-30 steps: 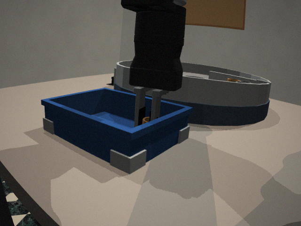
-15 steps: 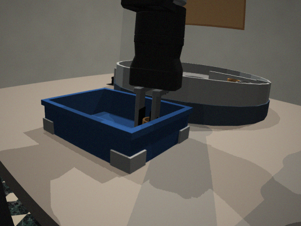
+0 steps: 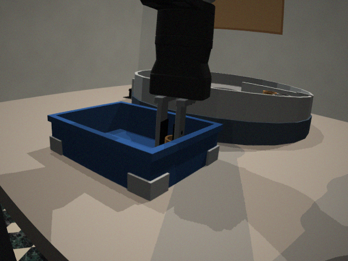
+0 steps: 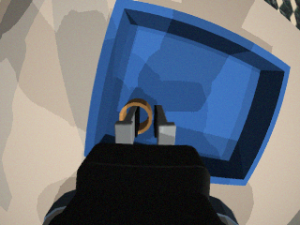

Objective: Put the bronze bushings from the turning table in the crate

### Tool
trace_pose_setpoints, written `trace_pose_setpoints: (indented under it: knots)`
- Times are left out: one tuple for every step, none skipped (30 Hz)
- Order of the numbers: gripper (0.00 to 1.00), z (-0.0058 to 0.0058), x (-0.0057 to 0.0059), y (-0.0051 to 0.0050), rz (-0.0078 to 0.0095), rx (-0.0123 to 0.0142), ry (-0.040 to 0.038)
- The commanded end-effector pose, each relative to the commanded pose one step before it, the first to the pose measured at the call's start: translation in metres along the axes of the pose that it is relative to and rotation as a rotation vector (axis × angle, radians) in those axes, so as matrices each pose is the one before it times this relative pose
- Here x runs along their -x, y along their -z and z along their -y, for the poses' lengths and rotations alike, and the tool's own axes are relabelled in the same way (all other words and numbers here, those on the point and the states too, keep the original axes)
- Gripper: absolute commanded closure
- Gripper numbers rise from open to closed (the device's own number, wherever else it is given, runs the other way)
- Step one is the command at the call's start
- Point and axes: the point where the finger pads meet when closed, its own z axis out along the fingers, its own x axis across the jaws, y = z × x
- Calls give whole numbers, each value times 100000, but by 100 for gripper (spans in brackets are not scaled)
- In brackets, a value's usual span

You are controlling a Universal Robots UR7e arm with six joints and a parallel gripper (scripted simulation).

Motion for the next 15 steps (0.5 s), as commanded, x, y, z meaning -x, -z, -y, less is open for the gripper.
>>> trace_pose_setpoints:
  knots:
    - [58,-8,-21,34,-41,16,28]
    - [58,-2,-11,106,-13,14,5]
    - [58,-1,-7,115,0,0,0]
    - [58,-1,-7,115,0,0,0]
    - [58,-1,-7,115,0,0,0]
    - [58,-1,-7,115,0,0,0]
    - [58,0,0,0,0,0,0]
    - [58,0,0,0,0,0,0]
    - [58,0,0,0,0,0,0]
    - [58,0,0,0,0,0,0]
    - [58,0,0,0,0,0,0]
    - [58,0,0,0,0,0,0]
    - [58,0,0,0,0,0,0]
    - [58,0,0,0,0,0,0]
    - [58,0,0,0,0,0,0]
